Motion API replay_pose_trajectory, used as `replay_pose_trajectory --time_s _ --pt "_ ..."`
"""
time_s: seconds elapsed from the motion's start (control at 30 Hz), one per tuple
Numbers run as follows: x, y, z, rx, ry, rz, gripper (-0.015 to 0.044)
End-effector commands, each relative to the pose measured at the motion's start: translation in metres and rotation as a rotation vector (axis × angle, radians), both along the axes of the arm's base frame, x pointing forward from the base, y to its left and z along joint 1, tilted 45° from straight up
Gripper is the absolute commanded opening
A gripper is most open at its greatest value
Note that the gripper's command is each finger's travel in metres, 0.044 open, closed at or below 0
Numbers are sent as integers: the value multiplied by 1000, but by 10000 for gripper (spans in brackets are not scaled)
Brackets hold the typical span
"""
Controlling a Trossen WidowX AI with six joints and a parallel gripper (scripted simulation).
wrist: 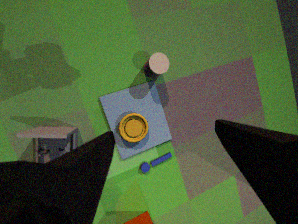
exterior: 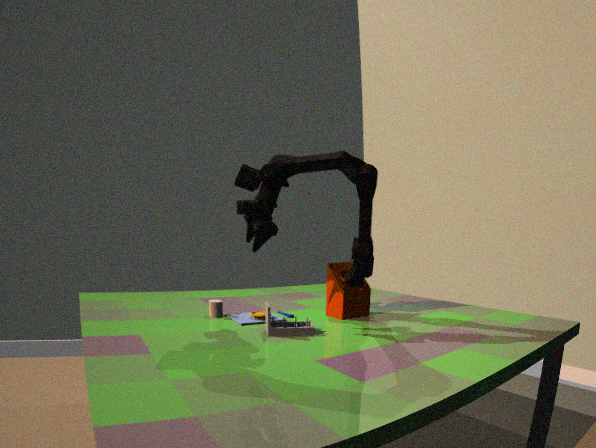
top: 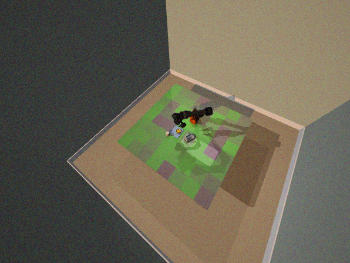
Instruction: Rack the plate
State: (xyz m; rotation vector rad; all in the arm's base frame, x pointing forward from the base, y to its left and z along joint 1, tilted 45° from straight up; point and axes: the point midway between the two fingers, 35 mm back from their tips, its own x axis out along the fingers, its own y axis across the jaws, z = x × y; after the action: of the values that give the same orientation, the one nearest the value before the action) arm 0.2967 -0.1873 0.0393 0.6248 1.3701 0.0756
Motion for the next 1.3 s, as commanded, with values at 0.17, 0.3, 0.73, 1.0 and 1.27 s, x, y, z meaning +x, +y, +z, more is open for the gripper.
replay_pose_trajectory --time_s 0.17,0.3,0.73,1.0,1.27 --pt "-23 23 -27 216 3 227 400" --pt "-31 31 -33 293 -14 291 400" --pt "-10 88 -104 295 -17 294 400" --pt "-12 106 -118 299 -18 295 400" --pt "-10 113 -126 299 -18 295 400"
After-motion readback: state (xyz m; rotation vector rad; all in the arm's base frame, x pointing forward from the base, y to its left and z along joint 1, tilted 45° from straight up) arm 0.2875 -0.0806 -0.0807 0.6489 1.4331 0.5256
